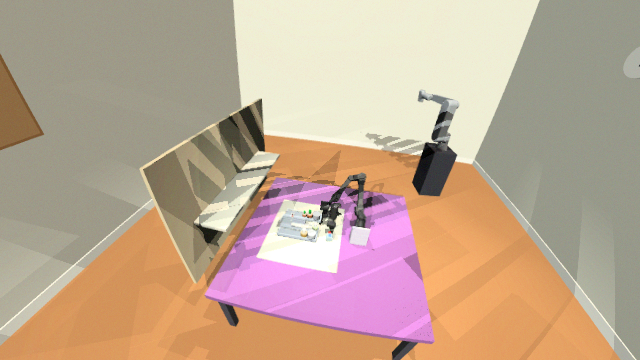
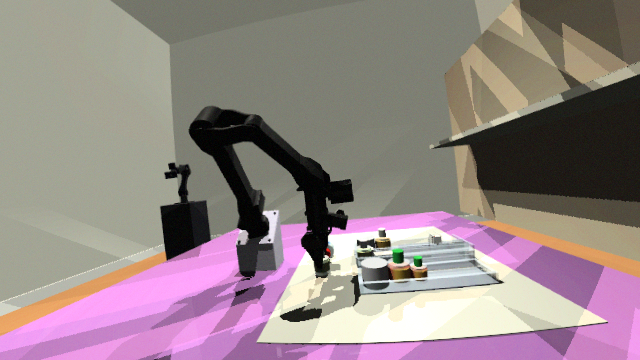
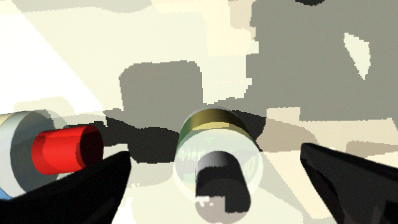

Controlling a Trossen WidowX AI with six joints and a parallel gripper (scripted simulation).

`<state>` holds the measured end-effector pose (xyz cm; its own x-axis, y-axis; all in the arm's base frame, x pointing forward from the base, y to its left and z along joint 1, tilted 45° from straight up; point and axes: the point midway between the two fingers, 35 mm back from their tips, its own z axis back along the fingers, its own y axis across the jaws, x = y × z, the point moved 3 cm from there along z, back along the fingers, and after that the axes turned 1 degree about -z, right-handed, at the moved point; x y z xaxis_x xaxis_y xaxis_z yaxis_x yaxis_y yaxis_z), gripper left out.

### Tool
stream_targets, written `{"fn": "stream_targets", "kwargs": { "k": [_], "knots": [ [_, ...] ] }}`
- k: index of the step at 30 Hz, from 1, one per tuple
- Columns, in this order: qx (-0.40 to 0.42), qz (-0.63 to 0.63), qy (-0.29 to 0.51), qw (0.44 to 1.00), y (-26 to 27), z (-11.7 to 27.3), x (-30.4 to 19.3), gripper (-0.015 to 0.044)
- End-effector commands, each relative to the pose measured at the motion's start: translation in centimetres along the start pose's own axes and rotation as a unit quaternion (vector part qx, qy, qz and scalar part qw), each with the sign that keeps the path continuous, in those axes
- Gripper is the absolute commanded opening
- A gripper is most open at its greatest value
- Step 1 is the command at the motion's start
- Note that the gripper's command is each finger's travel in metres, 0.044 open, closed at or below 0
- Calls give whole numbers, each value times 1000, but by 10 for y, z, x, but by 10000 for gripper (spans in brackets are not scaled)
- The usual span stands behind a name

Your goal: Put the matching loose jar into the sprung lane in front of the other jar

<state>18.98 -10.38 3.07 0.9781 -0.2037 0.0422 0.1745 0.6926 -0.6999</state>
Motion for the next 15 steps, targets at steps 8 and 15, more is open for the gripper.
{"fn": "stream_targets", "kwargs": {
  "k": [8,15],
  "knots": [
    [-4,5,4,1000,0,-5,-2,230],
    [-4,5,4,1000,0,-5,-2,144]
  ]
}}
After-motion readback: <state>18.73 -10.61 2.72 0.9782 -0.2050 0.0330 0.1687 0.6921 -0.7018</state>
